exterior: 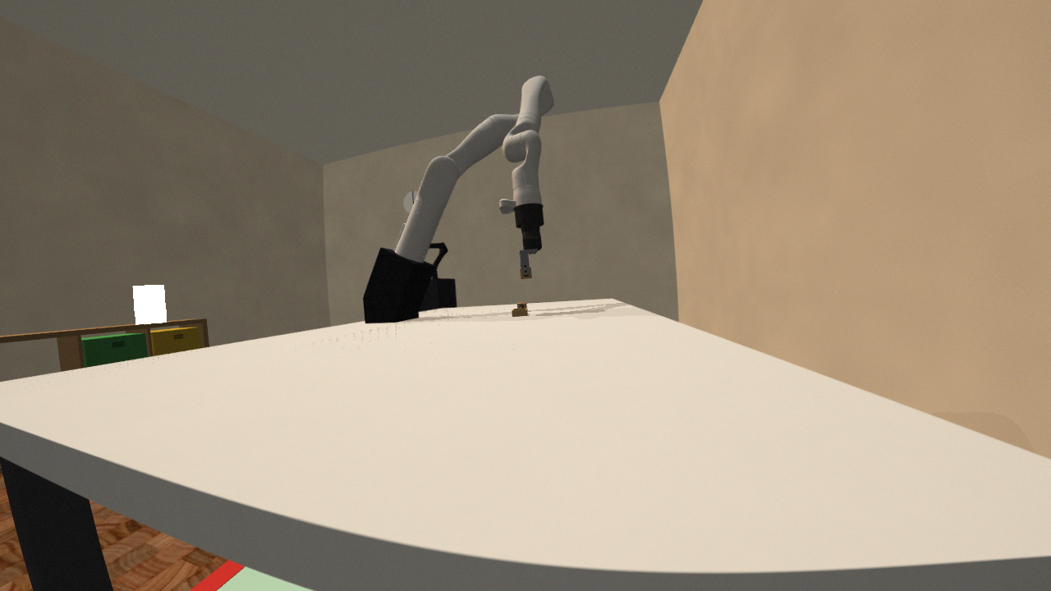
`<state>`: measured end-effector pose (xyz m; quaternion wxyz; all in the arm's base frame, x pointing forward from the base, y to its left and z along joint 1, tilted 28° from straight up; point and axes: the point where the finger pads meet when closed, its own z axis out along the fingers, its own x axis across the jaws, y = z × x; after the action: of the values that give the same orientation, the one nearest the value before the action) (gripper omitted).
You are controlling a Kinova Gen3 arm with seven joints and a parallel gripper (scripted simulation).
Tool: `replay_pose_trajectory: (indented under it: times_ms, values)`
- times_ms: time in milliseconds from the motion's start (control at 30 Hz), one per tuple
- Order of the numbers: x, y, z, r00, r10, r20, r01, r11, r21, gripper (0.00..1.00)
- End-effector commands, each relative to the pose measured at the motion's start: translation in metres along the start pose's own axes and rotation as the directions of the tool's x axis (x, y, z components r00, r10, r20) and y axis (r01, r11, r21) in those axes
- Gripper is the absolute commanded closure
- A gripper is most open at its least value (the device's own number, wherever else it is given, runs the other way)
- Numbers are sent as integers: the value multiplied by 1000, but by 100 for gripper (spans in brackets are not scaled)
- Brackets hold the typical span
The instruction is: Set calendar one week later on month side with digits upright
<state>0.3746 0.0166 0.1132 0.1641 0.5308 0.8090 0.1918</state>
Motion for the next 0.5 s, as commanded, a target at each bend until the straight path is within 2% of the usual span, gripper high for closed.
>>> replay_pose_trajectory:
  times_ms: [0, 233, 467]
  values:
    - [-39, -15, -1, 997, 59, 47, -60, 998, 21, 43]
    - [-62, -25, -3, 997, 61, 43, -62, 998, 32, 43]
    - [-63, -26, -3, 997, 61, 43, -62, 998, 33, 43]
